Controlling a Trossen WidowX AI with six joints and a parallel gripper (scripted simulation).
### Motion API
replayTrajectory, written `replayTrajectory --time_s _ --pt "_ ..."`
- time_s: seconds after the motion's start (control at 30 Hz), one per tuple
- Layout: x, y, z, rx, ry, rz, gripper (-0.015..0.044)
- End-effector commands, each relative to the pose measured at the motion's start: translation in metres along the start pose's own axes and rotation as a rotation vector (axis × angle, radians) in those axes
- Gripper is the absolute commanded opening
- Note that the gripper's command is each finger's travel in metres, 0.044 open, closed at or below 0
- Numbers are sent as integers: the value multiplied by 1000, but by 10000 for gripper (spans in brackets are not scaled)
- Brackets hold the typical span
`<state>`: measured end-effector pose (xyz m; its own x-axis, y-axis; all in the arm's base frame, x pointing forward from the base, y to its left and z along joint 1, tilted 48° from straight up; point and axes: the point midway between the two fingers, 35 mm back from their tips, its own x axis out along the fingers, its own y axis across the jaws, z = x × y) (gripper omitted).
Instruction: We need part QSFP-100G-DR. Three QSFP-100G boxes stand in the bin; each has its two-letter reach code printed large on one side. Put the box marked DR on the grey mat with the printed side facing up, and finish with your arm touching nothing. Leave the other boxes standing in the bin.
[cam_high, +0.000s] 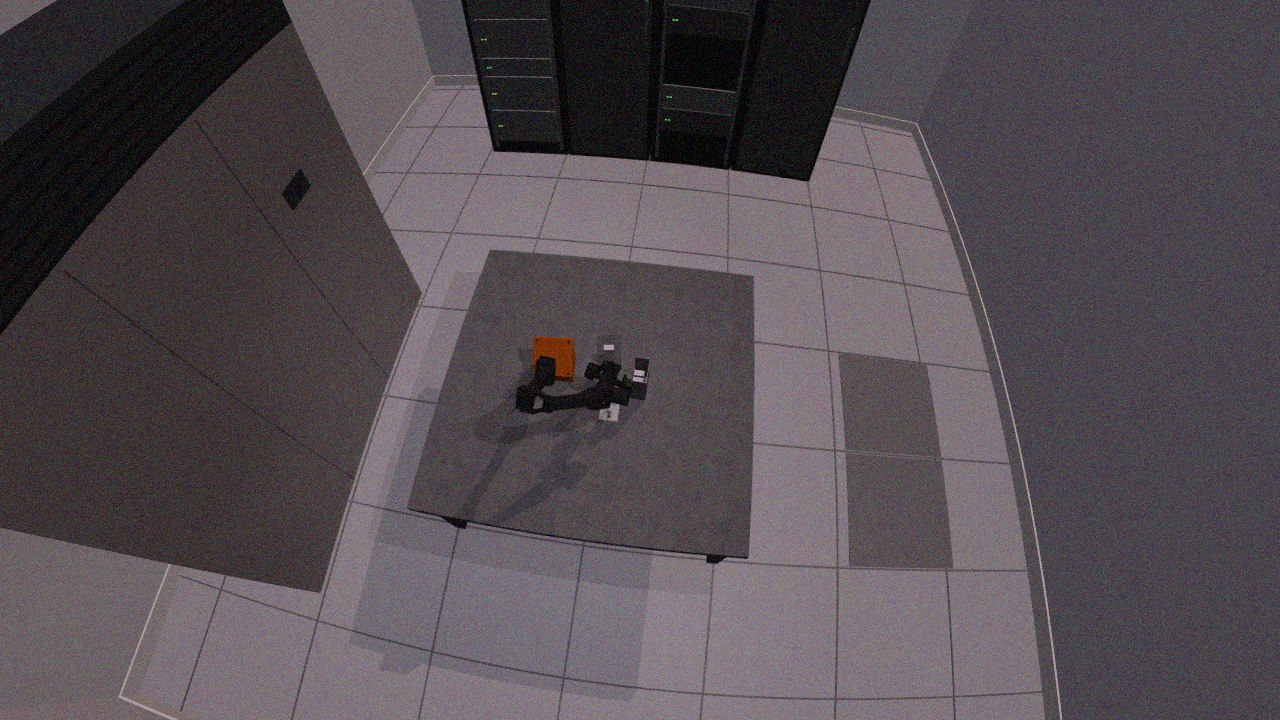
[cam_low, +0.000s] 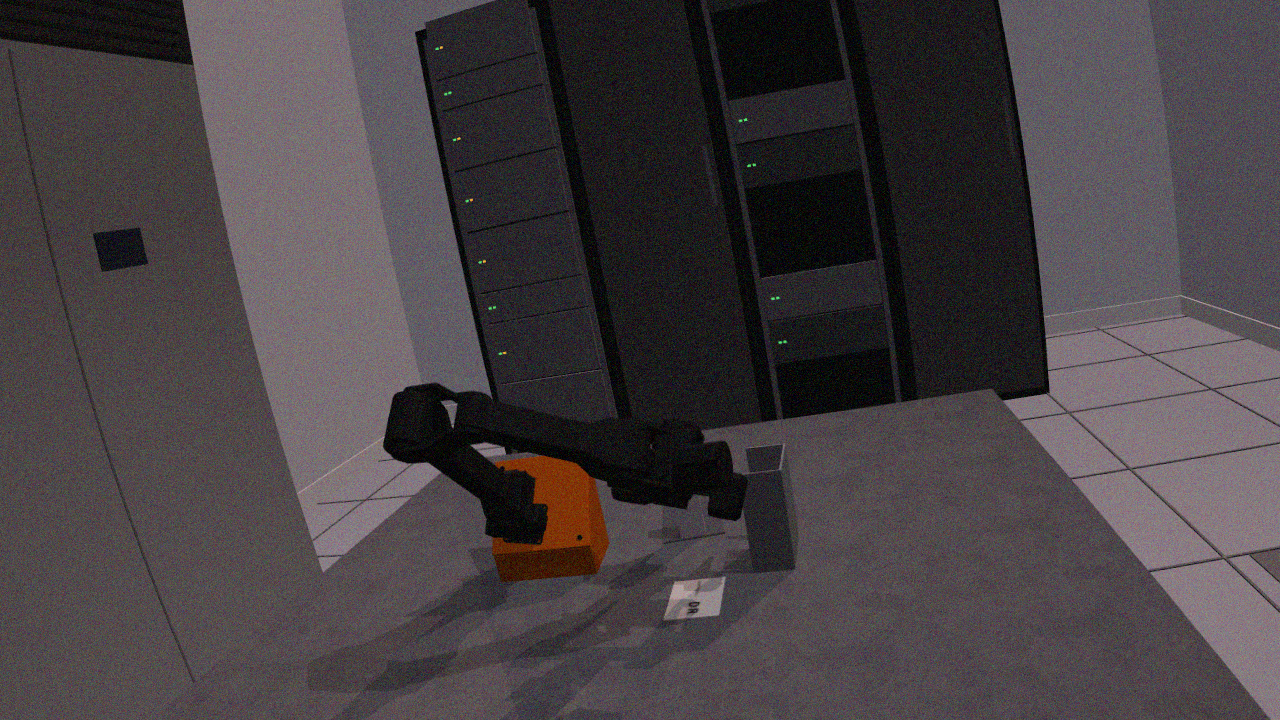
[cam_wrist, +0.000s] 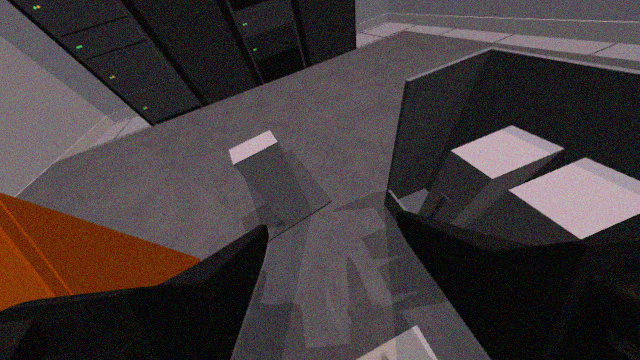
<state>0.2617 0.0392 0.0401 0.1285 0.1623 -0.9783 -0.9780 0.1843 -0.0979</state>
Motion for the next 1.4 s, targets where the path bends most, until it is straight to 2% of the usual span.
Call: replayTrajectory --time_s 0.0,0.57,0.6,1.37 --pt "36 22 -17 29 54 113 440" --pt "38 23 -17 29 54 113 440" --pt "4 0 -1 -11 -11 -16 440" --pt "1 2 0 -4 -1 5 440"
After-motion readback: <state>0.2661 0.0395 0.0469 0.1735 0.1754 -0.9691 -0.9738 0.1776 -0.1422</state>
